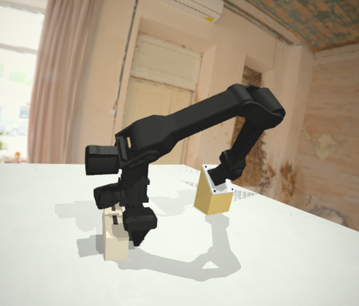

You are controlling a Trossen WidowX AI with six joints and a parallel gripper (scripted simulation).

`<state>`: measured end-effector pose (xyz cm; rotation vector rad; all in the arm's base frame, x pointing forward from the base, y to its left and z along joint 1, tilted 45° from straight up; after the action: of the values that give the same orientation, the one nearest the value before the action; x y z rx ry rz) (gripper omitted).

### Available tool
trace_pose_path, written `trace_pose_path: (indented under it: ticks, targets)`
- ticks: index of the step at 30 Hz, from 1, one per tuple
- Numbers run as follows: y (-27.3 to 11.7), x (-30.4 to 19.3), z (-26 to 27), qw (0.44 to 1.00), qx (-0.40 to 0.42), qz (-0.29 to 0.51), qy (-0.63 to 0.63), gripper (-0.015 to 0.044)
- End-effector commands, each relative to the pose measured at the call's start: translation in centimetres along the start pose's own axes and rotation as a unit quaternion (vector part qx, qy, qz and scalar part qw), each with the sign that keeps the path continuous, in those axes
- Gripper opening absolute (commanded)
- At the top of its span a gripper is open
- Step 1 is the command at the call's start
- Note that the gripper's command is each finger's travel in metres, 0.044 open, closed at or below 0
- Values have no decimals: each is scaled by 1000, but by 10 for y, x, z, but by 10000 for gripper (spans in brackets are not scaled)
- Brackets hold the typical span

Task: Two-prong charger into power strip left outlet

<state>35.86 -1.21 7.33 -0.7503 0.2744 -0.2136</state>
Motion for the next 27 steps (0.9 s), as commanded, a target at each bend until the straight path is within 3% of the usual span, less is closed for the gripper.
trace_pose_path:
  ticks: [1, 27]
  targets:
    - [1, -2, -1, 1000, 0, 1, 1, 440]
    - [2, -11, -1, 1000, 1, -4, -3, 440]
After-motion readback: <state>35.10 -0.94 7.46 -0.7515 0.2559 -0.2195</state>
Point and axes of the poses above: the point midway between the two fingers, 35 mm back from their tips, its own y axis out along the fingers, its own z axis across the jaws, x = y × z, the point moved 8 cm from there along -y, back along the fingers
